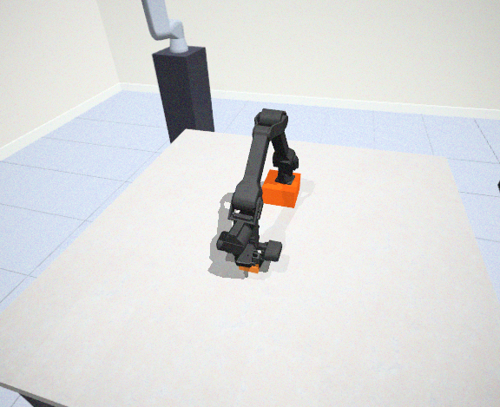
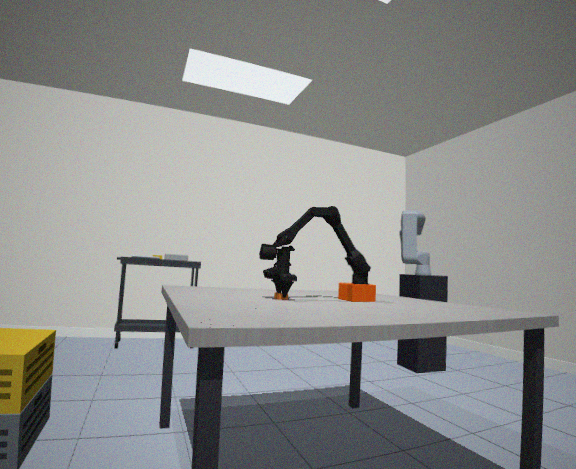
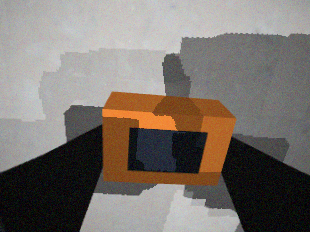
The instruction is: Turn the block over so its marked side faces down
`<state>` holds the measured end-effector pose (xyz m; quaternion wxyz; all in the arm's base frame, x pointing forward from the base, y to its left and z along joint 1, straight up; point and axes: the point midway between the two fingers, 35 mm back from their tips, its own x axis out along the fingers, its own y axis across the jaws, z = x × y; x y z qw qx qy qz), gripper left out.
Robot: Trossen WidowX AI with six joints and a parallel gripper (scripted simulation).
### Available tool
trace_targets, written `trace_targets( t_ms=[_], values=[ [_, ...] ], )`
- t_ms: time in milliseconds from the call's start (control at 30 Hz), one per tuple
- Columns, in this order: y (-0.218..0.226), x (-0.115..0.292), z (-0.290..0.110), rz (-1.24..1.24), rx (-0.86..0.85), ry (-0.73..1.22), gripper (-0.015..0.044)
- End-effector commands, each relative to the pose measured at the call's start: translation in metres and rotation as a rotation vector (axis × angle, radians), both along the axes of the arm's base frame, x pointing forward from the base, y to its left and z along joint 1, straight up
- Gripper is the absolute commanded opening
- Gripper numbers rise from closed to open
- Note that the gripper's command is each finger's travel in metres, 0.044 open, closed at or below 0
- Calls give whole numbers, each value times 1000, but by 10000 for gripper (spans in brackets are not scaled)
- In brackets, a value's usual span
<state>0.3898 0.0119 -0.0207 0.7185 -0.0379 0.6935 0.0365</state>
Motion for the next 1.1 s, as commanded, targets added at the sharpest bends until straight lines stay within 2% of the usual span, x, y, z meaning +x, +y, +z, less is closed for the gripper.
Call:
trace_targets(
  t_ms=[0,67,267,433,1067],
  values=[
    [1,0,0,4,3,-2,175],
    [1,0,0,4,3,-2,162],
    [0,-1,29,4,3,-2,5],
    [0,0,29,4,5,-12,0],
    [0,4,17,1,38,-294,0]
  ],
)
